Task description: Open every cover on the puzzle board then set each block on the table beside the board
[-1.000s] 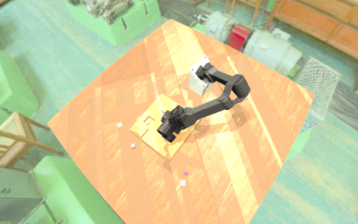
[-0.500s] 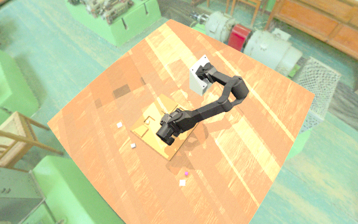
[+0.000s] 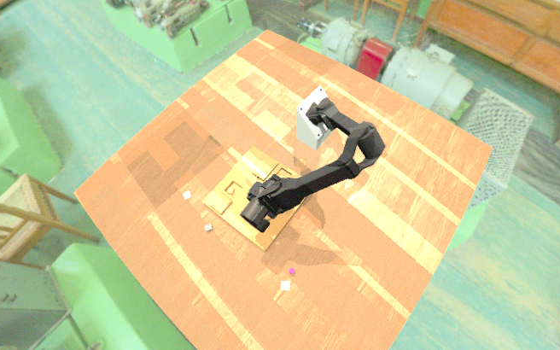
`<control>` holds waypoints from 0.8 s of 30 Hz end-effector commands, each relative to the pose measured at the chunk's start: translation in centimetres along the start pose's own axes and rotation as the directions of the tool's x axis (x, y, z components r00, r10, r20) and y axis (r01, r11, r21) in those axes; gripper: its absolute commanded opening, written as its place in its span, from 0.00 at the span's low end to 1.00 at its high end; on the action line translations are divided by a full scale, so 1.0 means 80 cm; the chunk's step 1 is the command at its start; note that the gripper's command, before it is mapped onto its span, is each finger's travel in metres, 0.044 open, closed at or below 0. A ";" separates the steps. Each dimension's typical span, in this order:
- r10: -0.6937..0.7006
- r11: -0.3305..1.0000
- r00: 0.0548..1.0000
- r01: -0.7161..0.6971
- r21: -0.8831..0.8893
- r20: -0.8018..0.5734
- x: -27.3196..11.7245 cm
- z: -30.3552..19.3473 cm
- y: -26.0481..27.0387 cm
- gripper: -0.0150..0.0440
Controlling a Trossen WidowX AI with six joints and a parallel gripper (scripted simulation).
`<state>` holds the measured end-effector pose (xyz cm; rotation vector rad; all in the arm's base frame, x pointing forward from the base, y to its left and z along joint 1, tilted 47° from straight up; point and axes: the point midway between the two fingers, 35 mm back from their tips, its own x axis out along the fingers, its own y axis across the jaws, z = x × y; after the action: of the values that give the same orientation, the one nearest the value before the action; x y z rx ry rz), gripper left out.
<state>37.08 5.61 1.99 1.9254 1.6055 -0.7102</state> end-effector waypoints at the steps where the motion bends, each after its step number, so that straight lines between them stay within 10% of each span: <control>1: -0.001 1.000 1.000 0.001 0.007 -0.003 0.001 0.000 0.006 0.25; 24: 0.000 1.000 1.000 0.000 0.006 -0.003 0.001 0.006 0.035 0.25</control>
<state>39.55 4.95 1.87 1.9324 1.6042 -0.7201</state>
